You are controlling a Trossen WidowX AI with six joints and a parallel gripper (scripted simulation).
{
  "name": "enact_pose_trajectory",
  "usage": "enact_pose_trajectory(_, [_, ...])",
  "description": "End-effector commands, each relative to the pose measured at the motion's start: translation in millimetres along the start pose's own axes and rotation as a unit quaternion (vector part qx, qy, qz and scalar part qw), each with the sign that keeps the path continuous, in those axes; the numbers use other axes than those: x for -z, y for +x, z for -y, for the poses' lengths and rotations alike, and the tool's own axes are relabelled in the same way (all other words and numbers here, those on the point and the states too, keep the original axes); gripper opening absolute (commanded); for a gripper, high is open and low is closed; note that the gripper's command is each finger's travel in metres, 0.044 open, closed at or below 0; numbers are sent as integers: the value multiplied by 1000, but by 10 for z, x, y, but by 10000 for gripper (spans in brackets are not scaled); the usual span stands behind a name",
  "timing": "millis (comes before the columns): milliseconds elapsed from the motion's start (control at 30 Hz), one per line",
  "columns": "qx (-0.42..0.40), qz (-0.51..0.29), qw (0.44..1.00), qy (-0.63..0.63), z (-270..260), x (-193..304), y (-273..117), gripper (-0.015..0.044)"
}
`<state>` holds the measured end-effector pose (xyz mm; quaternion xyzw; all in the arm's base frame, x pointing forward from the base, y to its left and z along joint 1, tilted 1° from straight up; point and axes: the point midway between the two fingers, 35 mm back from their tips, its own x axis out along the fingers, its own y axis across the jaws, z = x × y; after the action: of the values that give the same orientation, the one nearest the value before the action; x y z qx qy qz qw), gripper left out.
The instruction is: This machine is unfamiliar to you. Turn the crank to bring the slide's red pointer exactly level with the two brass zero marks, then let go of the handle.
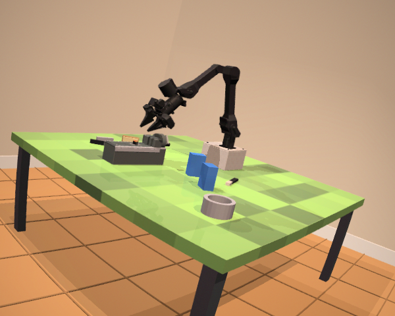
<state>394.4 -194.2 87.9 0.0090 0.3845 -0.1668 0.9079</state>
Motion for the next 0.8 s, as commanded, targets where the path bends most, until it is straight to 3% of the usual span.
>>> enact_pose_trajectory(0, [1, 0, 1000, 0, 2, 0, 0, 367])
enact_pose_trajectory(100, [1, 0, 1000, 0, 2, 0, 0, 440])
enact_pose_trajectory(133, [1, 0, 1000, 0, 2, 0, 0, 440])
enact_pose_trajectory(667, [1, 0, 1000, 0, 2, 0, 0, 20])
enact_pose_trajectory(767, [1, 0, 1000, 0, 2, 0, 0, 0])
